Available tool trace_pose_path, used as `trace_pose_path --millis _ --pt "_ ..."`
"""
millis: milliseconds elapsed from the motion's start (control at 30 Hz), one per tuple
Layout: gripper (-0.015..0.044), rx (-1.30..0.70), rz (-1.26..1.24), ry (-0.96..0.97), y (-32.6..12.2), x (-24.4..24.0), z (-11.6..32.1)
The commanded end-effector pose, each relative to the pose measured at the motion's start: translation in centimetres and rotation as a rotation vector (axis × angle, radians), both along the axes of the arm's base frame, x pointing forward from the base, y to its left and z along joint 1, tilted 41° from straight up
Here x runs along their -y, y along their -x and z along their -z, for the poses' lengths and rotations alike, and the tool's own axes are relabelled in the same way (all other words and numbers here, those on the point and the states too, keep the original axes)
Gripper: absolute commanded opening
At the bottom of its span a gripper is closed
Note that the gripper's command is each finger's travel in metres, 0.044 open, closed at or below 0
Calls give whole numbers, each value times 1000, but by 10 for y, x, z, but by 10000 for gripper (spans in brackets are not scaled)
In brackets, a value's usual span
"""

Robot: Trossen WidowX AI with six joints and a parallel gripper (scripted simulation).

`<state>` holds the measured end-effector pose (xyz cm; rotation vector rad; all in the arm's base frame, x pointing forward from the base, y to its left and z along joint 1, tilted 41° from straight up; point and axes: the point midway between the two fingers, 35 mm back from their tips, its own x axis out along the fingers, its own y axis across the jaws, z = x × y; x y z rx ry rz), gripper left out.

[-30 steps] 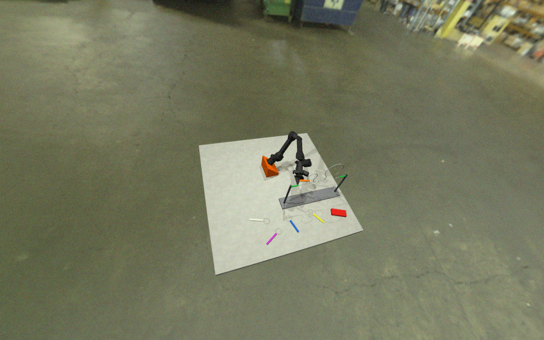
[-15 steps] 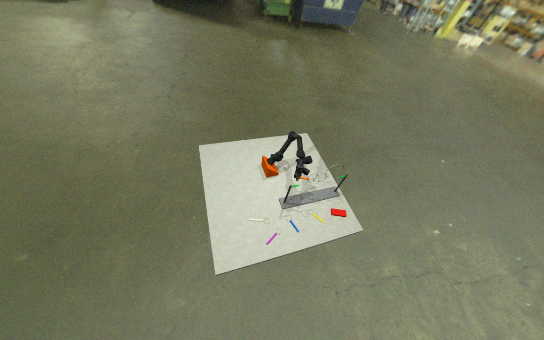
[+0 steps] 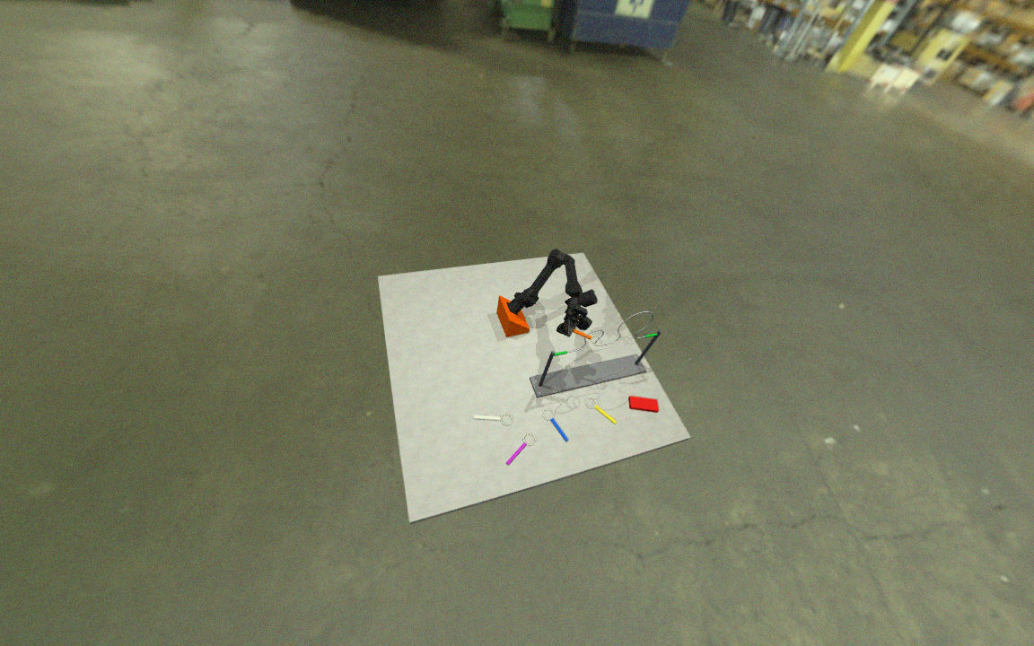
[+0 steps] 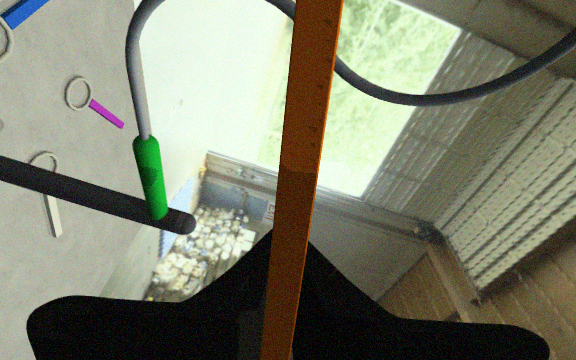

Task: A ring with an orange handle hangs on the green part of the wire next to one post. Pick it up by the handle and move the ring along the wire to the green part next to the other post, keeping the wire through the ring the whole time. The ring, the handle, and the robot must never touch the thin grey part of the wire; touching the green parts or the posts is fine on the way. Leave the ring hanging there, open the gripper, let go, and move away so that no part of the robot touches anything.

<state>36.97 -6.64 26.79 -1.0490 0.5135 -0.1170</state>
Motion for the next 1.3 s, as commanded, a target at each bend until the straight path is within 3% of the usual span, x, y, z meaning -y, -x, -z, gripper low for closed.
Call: trace_pose_path --millis 0,533,1267 --pt "-150 8 6 75 0 7 -13" --pt "-150 10 5 129 -1 12 -35" --pt "-150 -9 11 -269 0 -2 -15"
